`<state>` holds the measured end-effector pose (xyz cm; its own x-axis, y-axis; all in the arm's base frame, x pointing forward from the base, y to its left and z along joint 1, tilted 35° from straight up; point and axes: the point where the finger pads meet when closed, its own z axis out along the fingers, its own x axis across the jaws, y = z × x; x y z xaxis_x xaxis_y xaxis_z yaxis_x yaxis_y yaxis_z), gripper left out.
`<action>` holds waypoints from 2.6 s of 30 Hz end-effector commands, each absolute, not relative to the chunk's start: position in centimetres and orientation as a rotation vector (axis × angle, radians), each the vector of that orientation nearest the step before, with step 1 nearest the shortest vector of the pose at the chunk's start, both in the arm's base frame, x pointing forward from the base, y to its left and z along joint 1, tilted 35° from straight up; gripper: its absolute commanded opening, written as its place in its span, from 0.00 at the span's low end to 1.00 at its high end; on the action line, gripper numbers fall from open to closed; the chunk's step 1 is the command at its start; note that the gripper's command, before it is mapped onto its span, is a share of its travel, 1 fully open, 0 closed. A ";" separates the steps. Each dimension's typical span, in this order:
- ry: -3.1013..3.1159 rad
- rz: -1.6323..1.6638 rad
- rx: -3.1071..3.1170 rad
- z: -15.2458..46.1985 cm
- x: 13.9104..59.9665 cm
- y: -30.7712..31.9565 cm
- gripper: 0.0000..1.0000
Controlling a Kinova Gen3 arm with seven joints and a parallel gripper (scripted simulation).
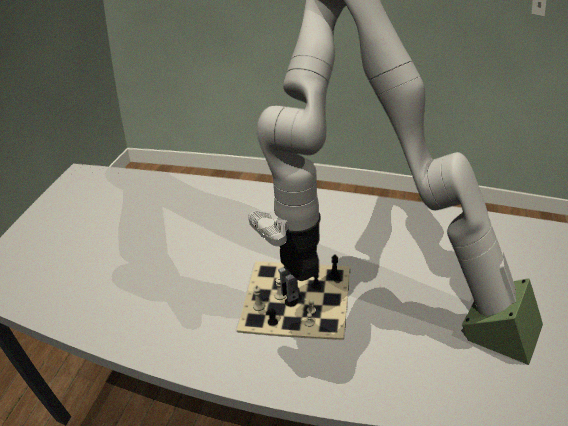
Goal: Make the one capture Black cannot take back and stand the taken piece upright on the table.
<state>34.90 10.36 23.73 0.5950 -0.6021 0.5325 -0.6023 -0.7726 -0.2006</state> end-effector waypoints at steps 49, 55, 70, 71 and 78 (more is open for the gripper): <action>-1.050 0.951 2.820 27.4 32.9 11.4 0.00; -1.050 0.951 2.820 27.4 32.9 11.4 0.00; -1.051 0.952 2.818 27.8 33.0 10.5 0.00; -1.030 0.951 2.821 27.9 33.0 10.0 0.00; -1.041 0.959 2.818 29.6 33.4 5.4 0.00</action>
<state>33.38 6.68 28.95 0.6070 -0.5797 0.5436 -0.5820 -0.7900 -0.1926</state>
